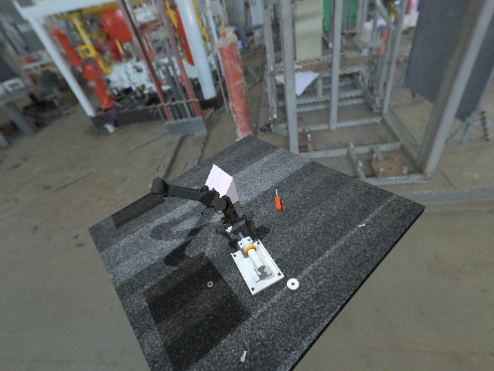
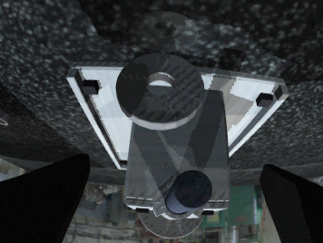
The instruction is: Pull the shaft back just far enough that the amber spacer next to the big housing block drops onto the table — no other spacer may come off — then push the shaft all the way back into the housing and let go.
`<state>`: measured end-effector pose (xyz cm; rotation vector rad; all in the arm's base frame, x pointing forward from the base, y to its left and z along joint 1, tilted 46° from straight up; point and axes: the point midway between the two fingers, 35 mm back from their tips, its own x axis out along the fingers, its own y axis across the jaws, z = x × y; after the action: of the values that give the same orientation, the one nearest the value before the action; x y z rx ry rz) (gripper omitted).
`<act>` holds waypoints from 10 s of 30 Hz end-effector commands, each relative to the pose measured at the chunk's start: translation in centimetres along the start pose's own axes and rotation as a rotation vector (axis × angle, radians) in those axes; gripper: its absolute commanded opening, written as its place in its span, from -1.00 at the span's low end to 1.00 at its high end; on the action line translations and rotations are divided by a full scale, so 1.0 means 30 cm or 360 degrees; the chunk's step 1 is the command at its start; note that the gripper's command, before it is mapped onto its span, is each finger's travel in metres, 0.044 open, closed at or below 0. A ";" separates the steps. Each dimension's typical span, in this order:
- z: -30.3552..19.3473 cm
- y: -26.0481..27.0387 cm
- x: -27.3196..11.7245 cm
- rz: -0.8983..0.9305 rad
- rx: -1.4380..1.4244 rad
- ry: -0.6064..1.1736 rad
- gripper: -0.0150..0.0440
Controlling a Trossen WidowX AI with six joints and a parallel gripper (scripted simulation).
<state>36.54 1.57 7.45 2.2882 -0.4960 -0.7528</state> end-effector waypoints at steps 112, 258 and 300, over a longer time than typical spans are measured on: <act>0.048 -0.003 0.003 -0.0003 -0.0012 -0.0009 -0.49; 0.086 -0.004 -0.034 -0.0003 -0.0013 -0.0010 -0.49; 0.096 -0.004 -0.044 -0.0004 -0.0013 -0.0010 -0.49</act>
<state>33.85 1.00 6.08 2.2774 -0.4898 -0.7631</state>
